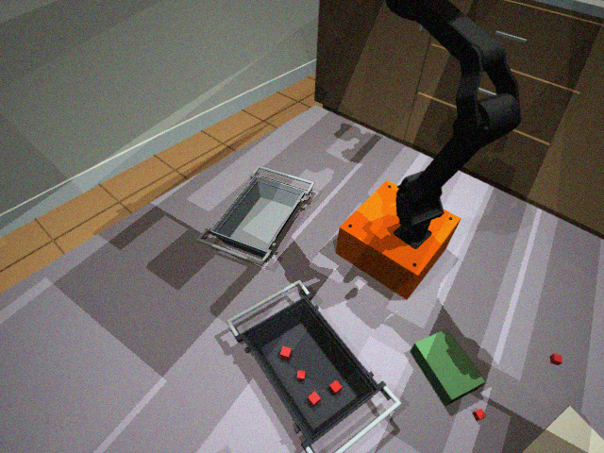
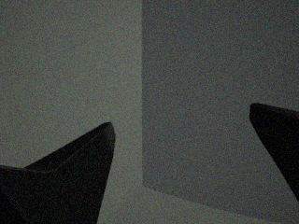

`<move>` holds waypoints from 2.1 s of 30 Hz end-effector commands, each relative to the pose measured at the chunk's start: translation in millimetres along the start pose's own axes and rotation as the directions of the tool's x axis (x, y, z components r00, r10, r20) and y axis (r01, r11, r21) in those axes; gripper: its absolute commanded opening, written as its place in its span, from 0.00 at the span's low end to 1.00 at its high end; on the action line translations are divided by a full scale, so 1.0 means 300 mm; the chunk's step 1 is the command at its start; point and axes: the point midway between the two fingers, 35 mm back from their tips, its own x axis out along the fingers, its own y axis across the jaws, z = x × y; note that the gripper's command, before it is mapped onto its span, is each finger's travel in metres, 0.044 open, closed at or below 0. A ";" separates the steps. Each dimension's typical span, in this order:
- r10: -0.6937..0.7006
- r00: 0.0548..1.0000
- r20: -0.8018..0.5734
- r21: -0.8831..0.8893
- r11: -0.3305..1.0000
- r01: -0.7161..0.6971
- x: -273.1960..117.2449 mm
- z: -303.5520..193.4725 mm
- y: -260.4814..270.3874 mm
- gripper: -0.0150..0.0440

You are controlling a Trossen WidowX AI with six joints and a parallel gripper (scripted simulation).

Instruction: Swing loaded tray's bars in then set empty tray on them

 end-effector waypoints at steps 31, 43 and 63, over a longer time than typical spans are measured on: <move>0.587 0.742 0.322 0.754 0.315 -0.576 -0.086 0.598 0.772 0.39; 0.696 0.459 0.552 0.730 -0.138 -0.669 -0.287 1.026 0.917 0.39; 0.566 -0.486 0.666 0.320 -0.805 -0.499 -1.120 1.760 0.750 0.39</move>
